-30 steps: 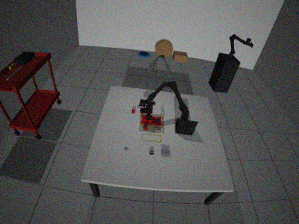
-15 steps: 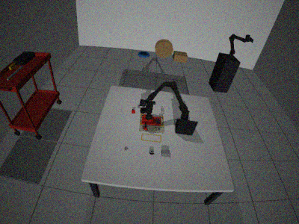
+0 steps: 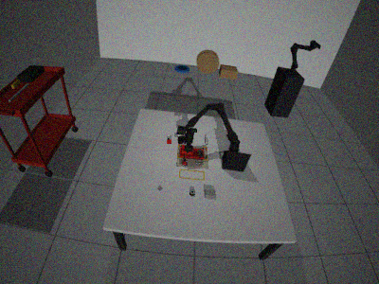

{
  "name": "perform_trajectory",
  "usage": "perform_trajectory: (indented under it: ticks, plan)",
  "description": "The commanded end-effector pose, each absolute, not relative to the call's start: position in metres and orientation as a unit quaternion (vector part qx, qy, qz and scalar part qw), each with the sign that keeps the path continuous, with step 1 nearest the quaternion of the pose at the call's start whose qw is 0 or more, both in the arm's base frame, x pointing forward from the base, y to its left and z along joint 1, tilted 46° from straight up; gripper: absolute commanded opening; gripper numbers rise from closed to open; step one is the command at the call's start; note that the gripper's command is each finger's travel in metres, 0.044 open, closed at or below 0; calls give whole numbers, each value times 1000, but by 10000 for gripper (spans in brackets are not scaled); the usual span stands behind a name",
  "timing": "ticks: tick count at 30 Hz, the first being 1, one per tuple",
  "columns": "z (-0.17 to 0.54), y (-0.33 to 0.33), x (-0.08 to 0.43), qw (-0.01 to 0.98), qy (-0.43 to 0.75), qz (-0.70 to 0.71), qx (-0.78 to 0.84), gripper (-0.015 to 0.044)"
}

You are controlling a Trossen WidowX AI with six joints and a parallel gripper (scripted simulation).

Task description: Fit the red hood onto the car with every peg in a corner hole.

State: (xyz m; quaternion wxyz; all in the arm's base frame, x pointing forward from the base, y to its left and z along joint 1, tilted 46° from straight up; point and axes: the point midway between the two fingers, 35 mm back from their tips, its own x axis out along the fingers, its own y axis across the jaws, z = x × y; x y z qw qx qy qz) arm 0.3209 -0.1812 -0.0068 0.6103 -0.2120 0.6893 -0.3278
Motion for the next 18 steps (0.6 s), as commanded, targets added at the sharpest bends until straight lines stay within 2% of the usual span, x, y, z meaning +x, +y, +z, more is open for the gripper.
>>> perform_trajectory:
  ticks: [1,18]
  plan:
    - [-7,-181,319,609,690,-327,-214,0]
    - [-9,-183,319,609,690,-327,-214,0]
